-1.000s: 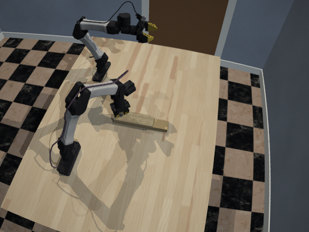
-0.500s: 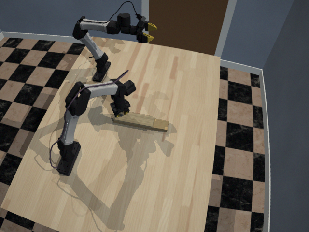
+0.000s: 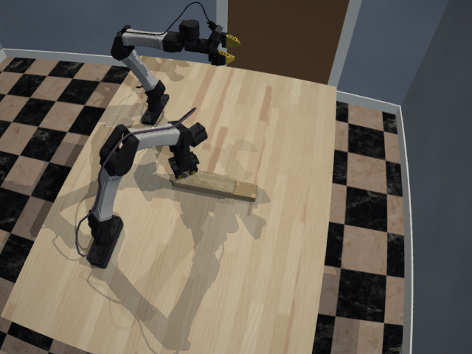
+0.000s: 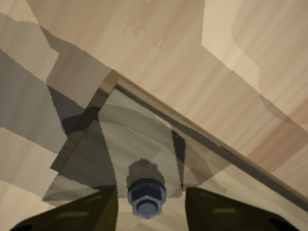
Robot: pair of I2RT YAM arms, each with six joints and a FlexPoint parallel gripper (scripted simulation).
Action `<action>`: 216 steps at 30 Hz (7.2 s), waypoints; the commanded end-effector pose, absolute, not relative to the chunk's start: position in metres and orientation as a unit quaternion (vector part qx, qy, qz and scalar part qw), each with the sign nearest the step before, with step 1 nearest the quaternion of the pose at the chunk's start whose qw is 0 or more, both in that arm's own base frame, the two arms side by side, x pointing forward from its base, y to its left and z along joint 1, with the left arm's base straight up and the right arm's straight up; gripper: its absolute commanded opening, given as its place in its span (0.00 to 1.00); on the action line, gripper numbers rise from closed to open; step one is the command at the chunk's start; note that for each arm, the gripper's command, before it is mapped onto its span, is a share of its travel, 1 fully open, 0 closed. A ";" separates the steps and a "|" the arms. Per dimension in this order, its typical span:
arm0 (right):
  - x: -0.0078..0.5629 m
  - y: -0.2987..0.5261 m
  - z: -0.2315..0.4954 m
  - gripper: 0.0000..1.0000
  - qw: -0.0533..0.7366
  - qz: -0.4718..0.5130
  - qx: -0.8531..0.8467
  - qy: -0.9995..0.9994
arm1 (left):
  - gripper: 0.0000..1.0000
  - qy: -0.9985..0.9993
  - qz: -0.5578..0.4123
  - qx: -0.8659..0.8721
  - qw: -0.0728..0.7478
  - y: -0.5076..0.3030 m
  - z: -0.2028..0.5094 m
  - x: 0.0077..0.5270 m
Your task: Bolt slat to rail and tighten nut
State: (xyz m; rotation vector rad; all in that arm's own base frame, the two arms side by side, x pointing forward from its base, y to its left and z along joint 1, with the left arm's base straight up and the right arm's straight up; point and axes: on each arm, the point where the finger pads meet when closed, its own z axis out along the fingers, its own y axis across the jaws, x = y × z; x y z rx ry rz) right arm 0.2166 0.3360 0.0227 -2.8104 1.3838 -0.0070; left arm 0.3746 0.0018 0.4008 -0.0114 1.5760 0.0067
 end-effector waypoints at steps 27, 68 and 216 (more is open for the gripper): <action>0.218 0.339 0.027 0.14 0.013 -0.003 -0.898 0.441 | 1.00 0.702 0.003 -0.004 0.712 0.001 0.408 0.373; 0.217 0.338 0.020 0.14 -0.001 -0.001 -0.661 0.750 | 1.00 0.702 0.003 -0.004 0.712 0.001 0.408 0.373; 0.218 0.340 0.042 0.36 0.011 0.009 -0.429 0.903 | 1.00 0.702 0.003 -0.004 0.712 0.001 0.408 0.373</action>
